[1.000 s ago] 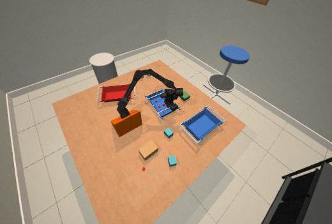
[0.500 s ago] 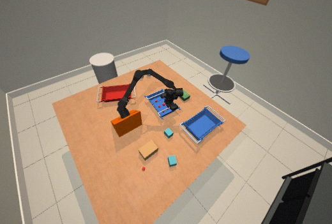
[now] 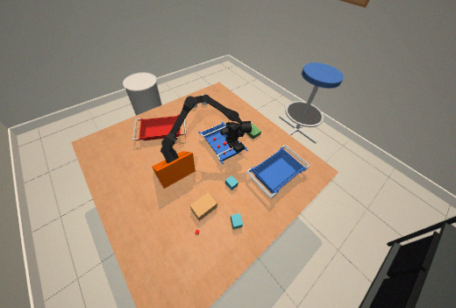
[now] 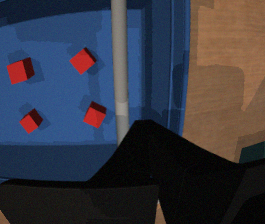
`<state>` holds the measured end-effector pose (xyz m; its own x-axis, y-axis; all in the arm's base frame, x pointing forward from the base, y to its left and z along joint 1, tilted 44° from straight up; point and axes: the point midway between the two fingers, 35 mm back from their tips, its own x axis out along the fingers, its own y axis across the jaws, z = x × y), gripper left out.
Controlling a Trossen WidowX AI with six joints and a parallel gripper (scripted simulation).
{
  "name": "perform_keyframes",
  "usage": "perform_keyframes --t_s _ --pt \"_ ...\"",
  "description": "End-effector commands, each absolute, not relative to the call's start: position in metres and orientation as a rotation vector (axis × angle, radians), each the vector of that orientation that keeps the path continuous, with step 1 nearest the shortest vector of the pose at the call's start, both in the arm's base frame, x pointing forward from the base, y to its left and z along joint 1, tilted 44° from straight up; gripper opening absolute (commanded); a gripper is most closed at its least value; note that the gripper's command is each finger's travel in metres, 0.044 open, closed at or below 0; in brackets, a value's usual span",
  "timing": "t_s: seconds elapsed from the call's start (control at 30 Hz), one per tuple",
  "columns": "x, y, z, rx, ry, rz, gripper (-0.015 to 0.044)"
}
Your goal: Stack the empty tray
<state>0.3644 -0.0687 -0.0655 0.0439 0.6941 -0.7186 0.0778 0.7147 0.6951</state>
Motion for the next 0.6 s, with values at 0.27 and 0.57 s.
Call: perform_keyframes --t_s 0.27,0.57 --pt "0.3644 -0.0688 -0.0655 0.672 1.473 0.529 0.0" --pt "0.3656 -0.0747 -0.0605 0.676 1.473 0.523 0.021"
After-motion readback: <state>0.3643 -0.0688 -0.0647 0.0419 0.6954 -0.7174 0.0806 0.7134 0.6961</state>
